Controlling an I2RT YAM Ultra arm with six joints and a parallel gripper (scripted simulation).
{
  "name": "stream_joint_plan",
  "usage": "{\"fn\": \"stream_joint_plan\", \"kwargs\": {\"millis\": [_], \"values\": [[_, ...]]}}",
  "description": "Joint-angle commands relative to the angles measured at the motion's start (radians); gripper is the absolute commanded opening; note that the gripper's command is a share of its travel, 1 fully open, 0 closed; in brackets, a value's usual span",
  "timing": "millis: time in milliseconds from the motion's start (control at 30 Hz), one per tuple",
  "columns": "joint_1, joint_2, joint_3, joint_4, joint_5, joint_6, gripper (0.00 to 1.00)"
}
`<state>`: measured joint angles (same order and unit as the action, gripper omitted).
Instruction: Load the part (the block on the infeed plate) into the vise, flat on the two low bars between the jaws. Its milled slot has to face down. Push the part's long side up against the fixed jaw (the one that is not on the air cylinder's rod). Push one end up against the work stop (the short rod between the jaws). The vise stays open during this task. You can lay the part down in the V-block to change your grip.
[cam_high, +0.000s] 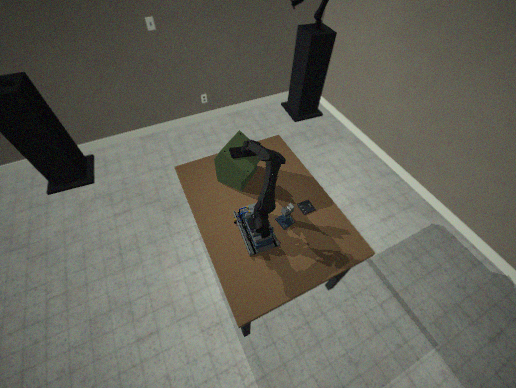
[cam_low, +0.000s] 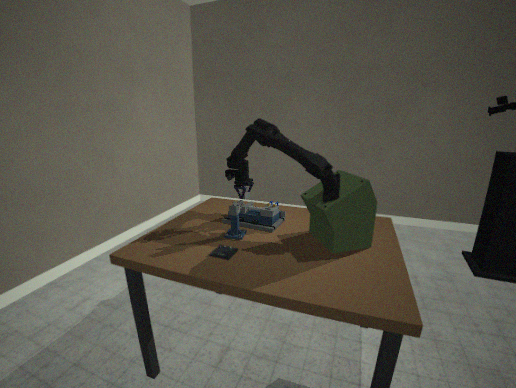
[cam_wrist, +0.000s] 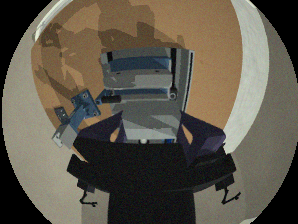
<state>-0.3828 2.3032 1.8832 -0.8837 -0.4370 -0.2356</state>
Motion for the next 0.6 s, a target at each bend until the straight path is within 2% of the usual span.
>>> {"fn": "stream_joint_plan", "kwargs": {"millis": [0,567], "values": [[-0.017,-0.053,0.015,-0.013,0.004,-0.006,0.0],[-0.017,-0.054,0.021,-0.014,0.004,-0.007,0.0]]}}
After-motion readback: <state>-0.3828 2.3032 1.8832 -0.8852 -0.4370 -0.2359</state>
